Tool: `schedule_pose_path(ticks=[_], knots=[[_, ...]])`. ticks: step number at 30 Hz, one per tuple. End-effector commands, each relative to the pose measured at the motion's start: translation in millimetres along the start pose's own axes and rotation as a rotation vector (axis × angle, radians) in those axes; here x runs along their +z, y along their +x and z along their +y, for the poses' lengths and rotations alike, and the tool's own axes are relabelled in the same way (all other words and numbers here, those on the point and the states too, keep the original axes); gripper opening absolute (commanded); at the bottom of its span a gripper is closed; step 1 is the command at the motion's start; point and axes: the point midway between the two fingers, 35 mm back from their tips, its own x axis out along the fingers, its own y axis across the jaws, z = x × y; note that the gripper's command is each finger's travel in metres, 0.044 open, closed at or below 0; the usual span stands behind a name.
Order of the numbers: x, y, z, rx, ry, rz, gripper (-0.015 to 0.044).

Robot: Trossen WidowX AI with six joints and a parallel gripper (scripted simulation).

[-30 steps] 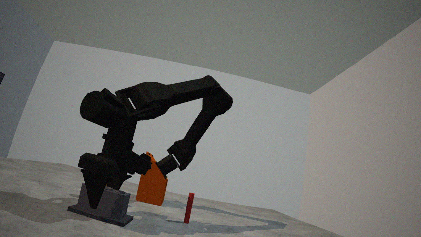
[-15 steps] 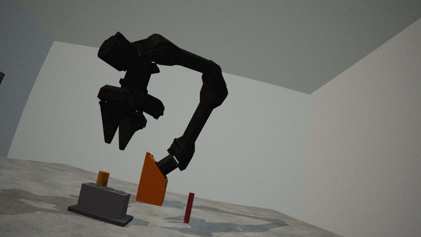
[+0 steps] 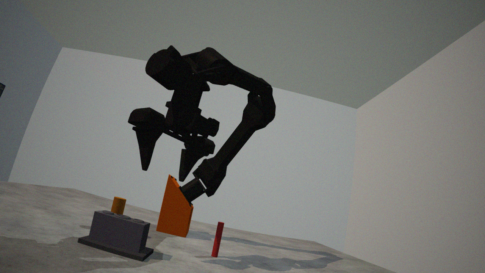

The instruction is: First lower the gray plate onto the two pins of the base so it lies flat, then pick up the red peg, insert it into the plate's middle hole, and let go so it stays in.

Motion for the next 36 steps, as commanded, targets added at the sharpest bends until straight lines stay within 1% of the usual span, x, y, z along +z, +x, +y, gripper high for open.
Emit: schedule_pose_path(ticks=[1, 7, 15, 19, 21, 34, 36], knots=[[16, -3, 35, 0.007, 0.437, -0.008, 0.044], [30, -3, 78, 0.012, 0.969, -0.006, 0.044], [32, 1, 137, 0.022, 1.676, 0.001, 0.044], [30, 4, 158, 0.026, 1.931, 0.006, 0.044], [30, 4, 162, 0.026, 1.984, 0.007, 0.044], [31, 4, 162, 0.026, 1.986, 0.007, 0.044], [32, 15, 161, 0.025, 1.985, 0.006, 0.044]])
